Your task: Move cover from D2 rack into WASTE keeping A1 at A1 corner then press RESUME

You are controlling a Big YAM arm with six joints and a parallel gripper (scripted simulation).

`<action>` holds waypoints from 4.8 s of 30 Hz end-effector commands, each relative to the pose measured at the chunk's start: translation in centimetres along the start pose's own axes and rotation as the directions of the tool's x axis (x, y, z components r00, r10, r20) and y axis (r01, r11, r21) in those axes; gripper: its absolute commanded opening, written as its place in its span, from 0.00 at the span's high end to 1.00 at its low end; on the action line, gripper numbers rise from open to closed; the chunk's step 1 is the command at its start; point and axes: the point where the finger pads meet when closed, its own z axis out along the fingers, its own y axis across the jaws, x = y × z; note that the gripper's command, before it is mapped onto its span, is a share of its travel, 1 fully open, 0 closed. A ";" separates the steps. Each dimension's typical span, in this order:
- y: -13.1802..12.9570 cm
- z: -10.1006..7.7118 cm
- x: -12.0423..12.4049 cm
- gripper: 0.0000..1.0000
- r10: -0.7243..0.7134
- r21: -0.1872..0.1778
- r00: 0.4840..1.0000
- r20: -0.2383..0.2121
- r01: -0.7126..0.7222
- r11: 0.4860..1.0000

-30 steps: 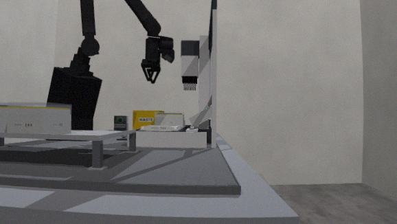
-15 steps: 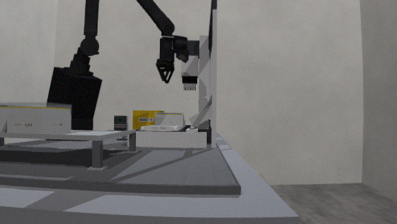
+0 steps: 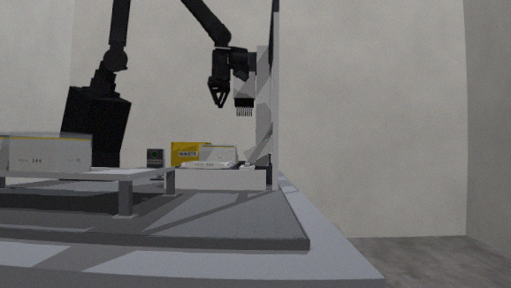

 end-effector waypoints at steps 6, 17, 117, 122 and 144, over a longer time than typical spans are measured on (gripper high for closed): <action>0.4 -1.0 -1.5 0.00 0.003 -0.012 0.999 0.034 -0.002 1.000; -0.1 1.9 -0.5 0.00 -0.005 -0.002 1.000 0.005 0.005 1.000; 0.3 15.0 -1.2 0.00 -0.001 -0.007 1.000 0.025 0.002 1.000; 0.3 15.0 -1.2 0.00 -0.001 -0.007 1.000 0.025 0.002 1.000; 0.3 15.0 -1.2 1.00 -0.001 -0.007 1.000 0.025 0.002 1.000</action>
